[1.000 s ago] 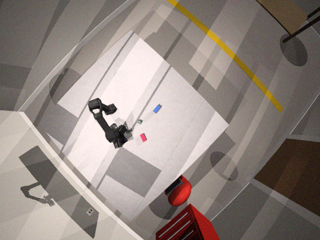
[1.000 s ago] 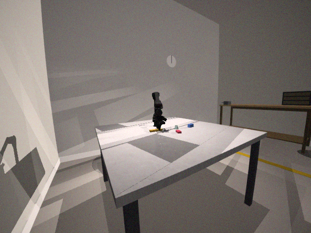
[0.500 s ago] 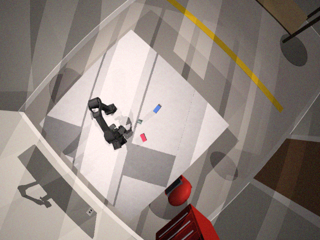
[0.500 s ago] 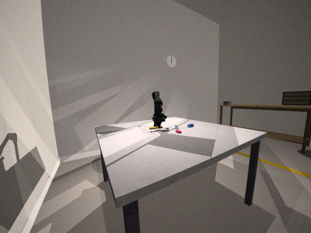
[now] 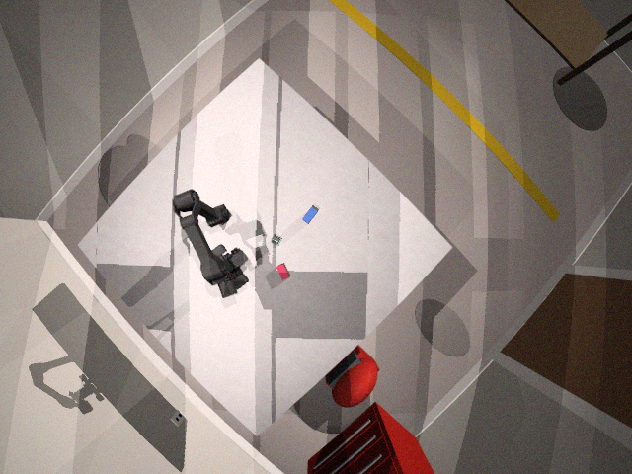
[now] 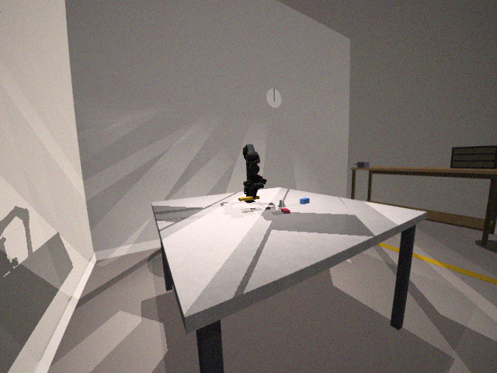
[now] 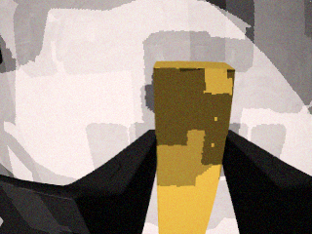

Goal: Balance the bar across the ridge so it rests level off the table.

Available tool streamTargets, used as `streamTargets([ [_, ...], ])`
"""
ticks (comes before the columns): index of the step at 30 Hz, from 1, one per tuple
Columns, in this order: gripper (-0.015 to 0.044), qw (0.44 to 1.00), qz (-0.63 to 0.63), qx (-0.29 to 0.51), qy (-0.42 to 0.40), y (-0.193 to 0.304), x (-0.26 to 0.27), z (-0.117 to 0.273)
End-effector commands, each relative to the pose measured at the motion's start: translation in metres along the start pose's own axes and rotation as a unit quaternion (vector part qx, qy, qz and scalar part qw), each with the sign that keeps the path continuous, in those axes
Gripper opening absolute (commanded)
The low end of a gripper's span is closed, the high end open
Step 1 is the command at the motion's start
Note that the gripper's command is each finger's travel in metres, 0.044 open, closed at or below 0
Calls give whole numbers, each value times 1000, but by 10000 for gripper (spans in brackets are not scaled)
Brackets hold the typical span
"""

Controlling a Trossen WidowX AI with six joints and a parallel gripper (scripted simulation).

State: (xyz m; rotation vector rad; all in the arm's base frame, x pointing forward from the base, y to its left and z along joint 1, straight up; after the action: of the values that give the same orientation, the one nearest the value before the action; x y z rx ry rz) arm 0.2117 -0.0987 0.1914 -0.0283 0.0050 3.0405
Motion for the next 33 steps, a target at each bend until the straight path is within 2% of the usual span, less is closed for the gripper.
streamTargets([
  [1,0,1000,2,2,1,0,2,13],
  [10,0,1000,8,2,1,-5,1,25],
  [33,0,996,93,-1,3,-78,-30,27],
])
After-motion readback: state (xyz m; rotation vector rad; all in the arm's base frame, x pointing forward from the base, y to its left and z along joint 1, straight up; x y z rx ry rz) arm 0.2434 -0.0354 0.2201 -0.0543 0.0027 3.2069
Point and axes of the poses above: the point midway between the two fingers, 35 mm back from their tips, its own z axis back along the fingers, its own x axis across the jaws, y = z × x, the point moved 8 cm from there along z, back along the fingers, and after that the axes turned 2 degrees about z, right-handed, at the moved point
